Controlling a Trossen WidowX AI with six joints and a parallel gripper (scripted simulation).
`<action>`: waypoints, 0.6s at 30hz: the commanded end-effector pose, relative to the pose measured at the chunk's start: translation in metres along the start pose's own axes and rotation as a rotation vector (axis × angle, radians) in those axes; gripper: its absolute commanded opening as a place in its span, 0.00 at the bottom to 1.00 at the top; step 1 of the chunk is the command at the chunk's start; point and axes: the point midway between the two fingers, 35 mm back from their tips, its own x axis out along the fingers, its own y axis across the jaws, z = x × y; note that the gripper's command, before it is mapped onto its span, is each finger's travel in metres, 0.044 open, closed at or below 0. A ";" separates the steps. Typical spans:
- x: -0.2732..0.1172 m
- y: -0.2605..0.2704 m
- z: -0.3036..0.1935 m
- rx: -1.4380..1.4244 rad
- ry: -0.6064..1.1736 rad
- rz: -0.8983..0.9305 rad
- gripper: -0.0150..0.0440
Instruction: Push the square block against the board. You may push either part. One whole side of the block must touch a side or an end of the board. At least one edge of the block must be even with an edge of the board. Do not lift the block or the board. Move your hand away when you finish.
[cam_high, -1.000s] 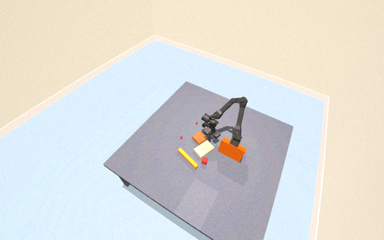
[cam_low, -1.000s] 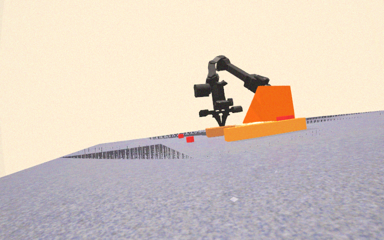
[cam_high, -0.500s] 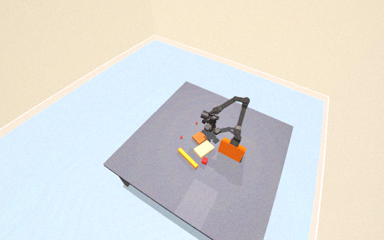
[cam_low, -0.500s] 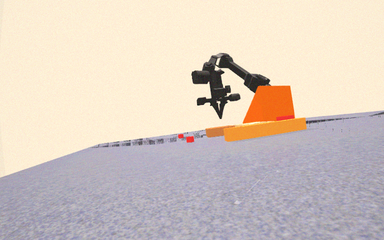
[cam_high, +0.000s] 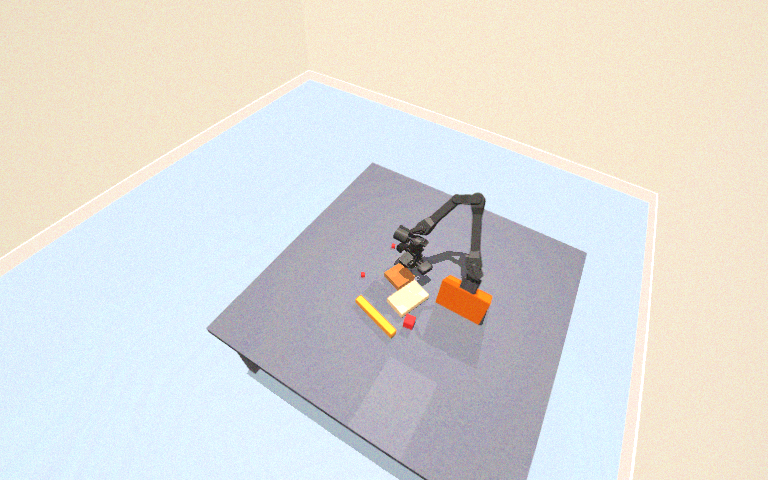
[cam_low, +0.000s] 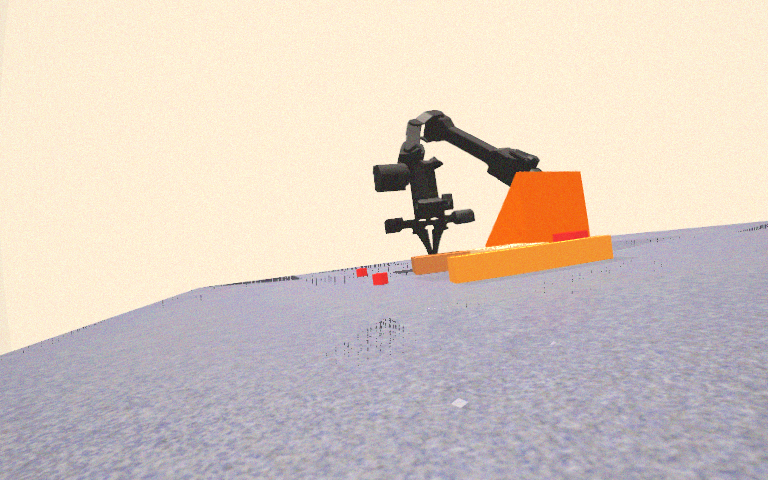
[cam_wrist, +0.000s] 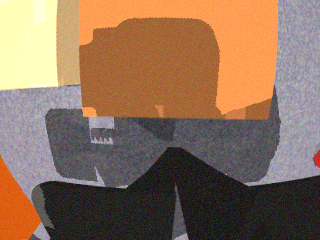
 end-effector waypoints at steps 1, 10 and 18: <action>0.006 0.001 0.001 -0.011 0.002 -0.005 0.25; 0.006 0.001 0.008 -0.010 0.001 -0.004 0.25; 0.006 0.000 0.017 -0.010 0.000 -0.004 0.25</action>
